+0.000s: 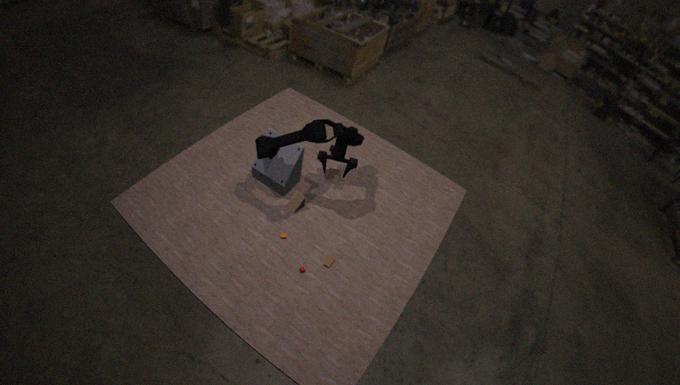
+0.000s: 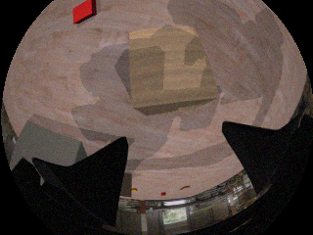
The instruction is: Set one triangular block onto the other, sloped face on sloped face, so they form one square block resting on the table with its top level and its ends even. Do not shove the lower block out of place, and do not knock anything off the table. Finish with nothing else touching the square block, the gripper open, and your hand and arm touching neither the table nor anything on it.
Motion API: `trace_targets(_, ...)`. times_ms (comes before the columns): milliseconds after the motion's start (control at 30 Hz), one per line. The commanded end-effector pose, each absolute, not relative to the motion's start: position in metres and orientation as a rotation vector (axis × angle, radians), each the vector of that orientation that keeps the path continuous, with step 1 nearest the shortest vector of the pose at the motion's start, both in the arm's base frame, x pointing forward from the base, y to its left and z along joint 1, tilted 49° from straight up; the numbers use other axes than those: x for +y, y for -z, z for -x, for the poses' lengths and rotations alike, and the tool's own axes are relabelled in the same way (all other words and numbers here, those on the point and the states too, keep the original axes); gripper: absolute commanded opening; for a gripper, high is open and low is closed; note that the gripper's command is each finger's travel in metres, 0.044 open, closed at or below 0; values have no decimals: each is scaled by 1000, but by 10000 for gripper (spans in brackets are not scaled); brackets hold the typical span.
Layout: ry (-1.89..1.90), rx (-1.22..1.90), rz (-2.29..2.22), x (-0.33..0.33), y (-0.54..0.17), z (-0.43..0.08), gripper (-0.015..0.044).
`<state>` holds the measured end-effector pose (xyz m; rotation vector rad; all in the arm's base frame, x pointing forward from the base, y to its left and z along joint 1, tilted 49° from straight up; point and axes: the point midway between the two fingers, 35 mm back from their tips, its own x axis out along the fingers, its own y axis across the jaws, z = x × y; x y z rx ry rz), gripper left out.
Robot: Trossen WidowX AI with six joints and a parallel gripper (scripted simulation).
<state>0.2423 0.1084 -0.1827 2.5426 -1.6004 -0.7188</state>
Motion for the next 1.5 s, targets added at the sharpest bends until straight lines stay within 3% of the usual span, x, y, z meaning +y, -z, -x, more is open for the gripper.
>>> trace_targets(0, 725, -1602, -2541, 111, 181, -242, 440)
trace_targets(200, 728, -1599, -2544, 173, 125, -227, 440)
trace_targets(367, 725, -1600, -2543, 181, 116, -224, 440)
trace_targets(667, 728, -1587, -2558, 193, 190, -192, 440)
trace_targets(900, 728, -1587, -2558, 193, 192, -190, 440)
trace_targets(1300, 720, -1591, -2559, 110, 226, -227, 440)
trace_targets(1467, 717, -1588, -2556, 105, 227, -228, 440)
